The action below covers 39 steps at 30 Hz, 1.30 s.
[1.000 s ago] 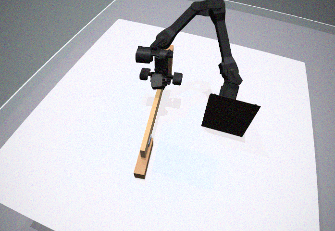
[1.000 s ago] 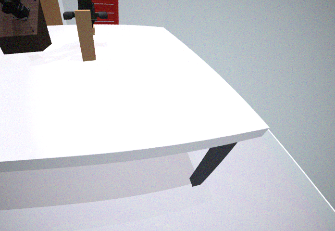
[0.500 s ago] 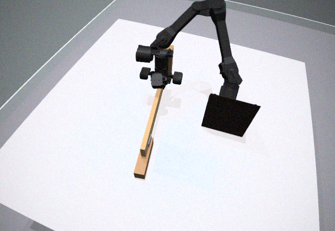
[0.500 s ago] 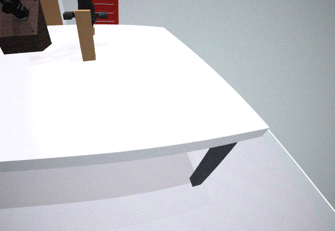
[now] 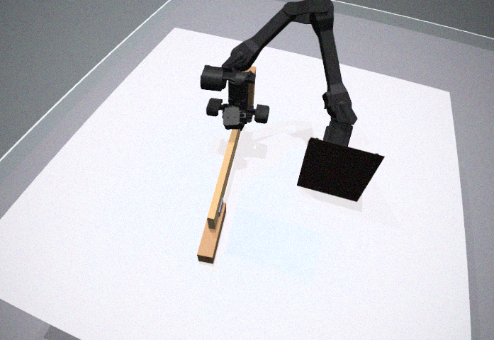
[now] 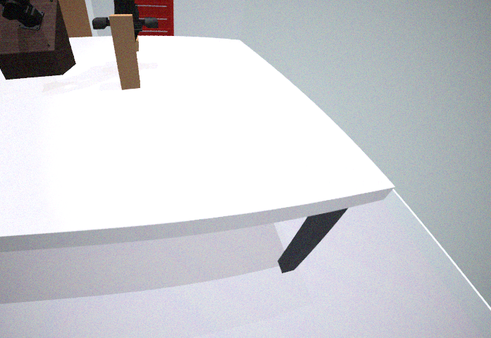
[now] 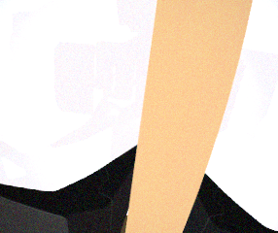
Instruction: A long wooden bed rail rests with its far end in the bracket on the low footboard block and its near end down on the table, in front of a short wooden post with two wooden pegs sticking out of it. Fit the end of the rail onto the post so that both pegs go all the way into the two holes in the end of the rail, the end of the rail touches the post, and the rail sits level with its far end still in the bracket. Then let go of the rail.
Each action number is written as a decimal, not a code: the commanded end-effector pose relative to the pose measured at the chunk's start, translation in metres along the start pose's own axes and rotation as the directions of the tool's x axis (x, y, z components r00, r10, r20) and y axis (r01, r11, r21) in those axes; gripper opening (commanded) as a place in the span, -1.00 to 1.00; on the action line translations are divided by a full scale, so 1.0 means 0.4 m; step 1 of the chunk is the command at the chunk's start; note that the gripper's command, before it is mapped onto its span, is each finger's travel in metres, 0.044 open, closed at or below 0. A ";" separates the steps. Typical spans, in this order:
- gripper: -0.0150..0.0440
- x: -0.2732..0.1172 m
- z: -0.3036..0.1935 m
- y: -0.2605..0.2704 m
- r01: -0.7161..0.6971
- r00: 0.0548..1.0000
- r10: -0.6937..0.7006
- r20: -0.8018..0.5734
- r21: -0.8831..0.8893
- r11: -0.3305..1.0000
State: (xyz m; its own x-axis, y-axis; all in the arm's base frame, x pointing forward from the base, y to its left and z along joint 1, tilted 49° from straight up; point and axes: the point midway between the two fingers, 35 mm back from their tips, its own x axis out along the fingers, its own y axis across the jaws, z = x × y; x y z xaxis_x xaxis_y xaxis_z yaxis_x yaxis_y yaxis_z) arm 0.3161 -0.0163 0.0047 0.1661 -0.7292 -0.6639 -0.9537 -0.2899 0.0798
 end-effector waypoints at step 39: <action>-0.49 -0.007 -0.036 -0.007 0.008 1.000 -0.008 -0.001 0.000 1.000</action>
State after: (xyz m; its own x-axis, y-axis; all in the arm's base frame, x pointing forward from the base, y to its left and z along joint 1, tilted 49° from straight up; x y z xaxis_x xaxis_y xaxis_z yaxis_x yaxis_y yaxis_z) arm 0.3196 -0.0232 0.0139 0.1658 -0.7298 -0.6633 -0.9537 -0.2898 0.0805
